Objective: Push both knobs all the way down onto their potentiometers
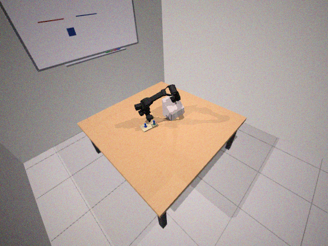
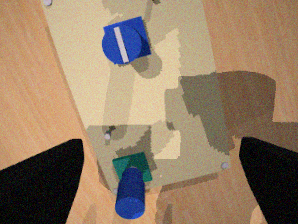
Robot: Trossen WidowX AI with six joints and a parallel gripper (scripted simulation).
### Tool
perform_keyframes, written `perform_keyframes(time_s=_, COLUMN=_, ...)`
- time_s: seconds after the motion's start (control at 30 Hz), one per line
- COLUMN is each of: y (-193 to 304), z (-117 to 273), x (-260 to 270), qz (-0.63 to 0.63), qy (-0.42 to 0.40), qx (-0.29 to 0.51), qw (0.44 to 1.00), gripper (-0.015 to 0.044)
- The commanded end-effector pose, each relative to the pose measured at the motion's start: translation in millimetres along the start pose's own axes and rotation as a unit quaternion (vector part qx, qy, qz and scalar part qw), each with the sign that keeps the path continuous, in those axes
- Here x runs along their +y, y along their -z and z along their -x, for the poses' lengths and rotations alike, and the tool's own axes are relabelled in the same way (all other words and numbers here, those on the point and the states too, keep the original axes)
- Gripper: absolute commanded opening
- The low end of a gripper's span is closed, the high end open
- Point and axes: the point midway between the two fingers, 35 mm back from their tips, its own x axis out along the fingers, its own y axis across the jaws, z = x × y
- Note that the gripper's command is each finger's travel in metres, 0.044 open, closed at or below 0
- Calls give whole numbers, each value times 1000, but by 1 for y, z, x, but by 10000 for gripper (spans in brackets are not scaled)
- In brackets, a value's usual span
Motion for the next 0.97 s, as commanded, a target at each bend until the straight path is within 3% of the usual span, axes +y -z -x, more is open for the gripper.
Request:
perform_keyframes(time_s=0.0, y=37, z=12, x=-15, qz=3, qy=2, qx=-7, qw=1000, gripper=440)
perform_keyframes(time_s=0.27, y=123, z=15, x=-40, qz=4, qy=1, qx=-7, qw=1000, gripper=440)
perform_keyframes(time_s=0.93, y=125, z=15, x=-41, qz=4, qy=1, qx=-7, qw=1000, gripper=440)
